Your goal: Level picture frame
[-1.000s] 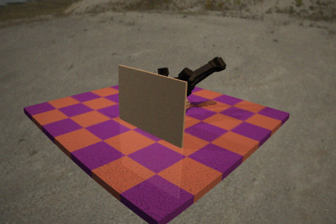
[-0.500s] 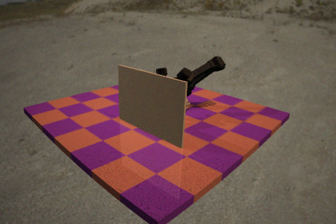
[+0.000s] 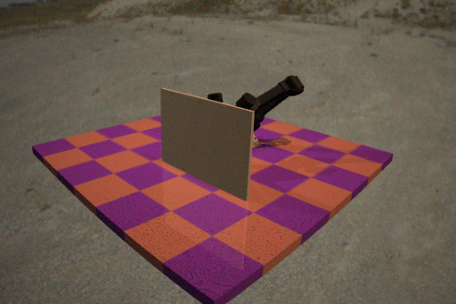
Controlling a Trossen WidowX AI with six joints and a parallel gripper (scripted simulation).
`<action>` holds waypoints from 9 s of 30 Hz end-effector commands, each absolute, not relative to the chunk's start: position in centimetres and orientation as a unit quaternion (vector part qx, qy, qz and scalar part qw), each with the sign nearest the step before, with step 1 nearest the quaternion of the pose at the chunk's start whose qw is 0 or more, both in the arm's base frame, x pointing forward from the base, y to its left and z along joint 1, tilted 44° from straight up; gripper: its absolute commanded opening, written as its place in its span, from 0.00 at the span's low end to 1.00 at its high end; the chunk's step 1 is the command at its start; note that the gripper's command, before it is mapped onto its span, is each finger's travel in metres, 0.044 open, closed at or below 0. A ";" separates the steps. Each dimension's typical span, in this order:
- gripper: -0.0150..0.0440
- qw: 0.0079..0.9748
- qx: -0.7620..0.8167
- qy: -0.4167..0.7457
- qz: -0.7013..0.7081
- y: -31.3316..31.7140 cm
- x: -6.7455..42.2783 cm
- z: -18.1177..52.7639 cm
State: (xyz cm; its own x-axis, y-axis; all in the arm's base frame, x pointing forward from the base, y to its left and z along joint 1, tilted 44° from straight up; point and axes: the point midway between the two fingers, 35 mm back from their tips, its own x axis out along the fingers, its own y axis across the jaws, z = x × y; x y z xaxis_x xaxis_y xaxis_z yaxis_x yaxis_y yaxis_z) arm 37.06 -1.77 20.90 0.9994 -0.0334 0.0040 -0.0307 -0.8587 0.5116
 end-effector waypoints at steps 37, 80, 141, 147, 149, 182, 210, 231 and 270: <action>0.52 0.262 0.965 -0.019 -0.001 -1.8 37.5 21.0; 0.25 0.262 0.965 -0.019 -0.001 -2.5 37.5 21.4; 0.25 0.262 0.965 -0.019 -0.001 -2.4 37.5 21.7; 0.25 0.262 0.965 -0.019 -0.001 -2.2 37.5 21.9; 0.25 0.262 0.965 -0.019 -0.001 -2.2 37.5 22.0; 0.25 0.262 0.965 -0.019 -0.001 -2.0 37.5 22.1; 0.25 0.265 0.964 -0.016 -0.002 -1.5 37.5 21.7; 0.25 0.305 0.952 -0.016 -0.003 -1.5 37.5 21.7; 0.25 0.398 0.917 -0.016 -0.005 -1.7 37.5 22.0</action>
